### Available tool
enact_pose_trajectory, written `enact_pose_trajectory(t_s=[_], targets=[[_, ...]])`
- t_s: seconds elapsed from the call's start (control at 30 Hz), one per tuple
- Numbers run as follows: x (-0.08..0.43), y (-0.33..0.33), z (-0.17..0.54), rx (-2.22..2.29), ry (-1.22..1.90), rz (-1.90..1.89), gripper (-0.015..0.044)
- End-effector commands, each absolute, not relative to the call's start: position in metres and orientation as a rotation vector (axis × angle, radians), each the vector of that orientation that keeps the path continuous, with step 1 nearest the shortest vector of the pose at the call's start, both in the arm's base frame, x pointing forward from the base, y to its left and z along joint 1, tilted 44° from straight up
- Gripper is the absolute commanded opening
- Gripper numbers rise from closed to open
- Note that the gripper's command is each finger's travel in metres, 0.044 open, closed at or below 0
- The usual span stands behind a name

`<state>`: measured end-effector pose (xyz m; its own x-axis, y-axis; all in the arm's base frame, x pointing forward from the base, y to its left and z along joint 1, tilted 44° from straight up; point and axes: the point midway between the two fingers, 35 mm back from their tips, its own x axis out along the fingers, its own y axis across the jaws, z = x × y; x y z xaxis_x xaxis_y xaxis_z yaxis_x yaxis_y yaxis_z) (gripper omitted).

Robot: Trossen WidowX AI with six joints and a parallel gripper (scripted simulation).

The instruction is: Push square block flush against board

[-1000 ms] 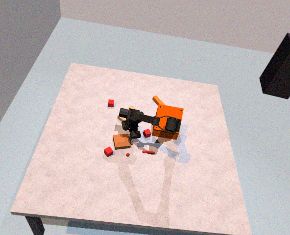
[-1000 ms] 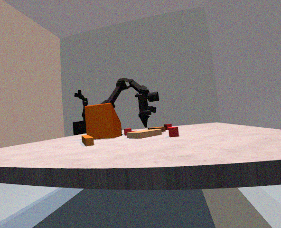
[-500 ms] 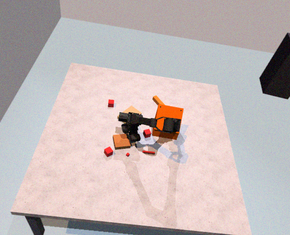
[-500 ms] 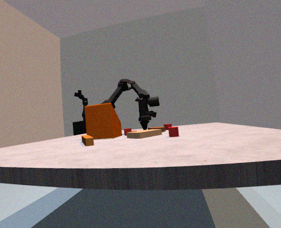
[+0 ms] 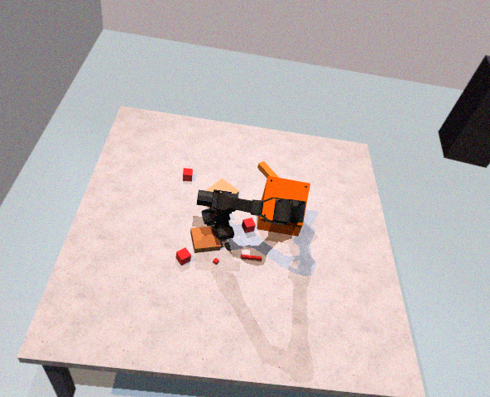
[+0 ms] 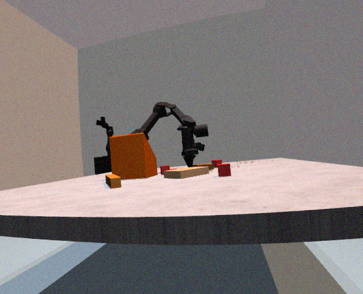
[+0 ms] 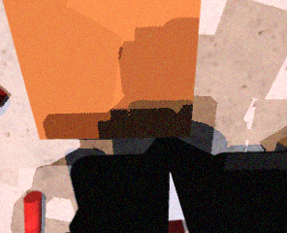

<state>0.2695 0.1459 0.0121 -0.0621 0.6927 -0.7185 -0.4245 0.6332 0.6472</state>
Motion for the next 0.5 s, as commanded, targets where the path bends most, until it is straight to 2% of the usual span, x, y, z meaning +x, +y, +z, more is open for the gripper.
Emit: enact_pose_trajectory(t_s=[0.0, 0.47], targets=[[0.273, 0.148, 0.012, 0.26, 1.356, 0.929, 0.0], [0.284, 0.151, 0.015, 0.26, 1.355, 0.929, 0.0]])
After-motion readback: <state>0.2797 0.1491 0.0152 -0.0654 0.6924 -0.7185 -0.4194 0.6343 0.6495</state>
